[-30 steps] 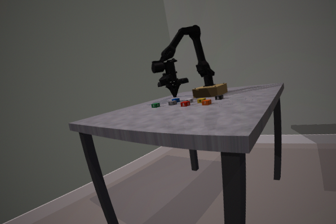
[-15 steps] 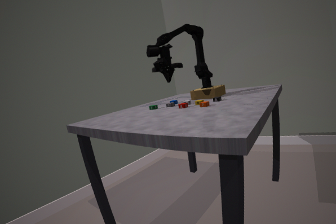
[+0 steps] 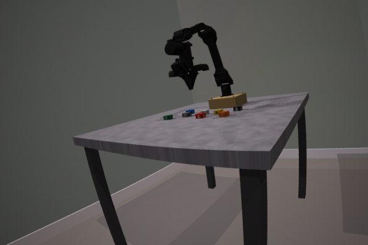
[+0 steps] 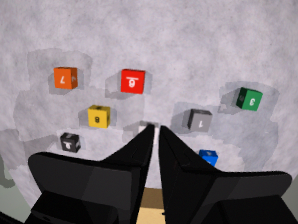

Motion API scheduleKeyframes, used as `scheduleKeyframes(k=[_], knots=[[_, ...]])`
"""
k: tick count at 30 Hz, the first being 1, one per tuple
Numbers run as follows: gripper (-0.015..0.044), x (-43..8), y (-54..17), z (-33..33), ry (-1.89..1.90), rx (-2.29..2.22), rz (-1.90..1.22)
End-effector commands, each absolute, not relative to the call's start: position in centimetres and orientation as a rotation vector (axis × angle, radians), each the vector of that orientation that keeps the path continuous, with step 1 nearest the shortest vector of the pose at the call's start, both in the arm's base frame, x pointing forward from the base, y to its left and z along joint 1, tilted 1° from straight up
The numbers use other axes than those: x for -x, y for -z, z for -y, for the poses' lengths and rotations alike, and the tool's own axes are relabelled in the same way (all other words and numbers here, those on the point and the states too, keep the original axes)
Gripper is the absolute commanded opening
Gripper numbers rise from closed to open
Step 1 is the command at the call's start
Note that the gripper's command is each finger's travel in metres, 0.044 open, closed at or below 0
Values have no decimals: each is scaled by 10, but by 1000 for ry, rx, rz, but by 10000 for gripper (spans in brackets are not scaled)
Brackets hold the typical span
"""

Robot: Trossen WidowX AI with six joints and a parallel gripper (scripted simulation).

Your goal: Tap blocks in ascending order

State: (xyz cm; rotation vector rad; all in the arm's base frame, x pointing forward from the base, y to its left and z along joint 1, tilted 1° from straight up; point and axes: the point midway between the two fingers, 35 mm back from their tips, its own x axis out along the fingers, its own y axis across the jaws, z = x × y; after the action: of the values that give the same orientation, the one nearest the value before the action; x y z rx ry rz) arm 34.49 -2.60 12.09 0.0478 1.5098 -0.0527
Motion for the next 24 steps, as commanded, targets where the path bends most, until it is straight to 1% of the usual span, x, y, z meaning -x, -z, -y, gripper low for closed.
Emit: scheduleKeyframes(k=[1, 5, 11, 24], knots=[[20, -362, -121, -4, 65, -54, -1513], [20, -362, -119, -4, 65, -54, -1513], [20, -366, -43, -3, 65, -54, -1514], [20, -366, -35, -3, 65, -54, -1514]])
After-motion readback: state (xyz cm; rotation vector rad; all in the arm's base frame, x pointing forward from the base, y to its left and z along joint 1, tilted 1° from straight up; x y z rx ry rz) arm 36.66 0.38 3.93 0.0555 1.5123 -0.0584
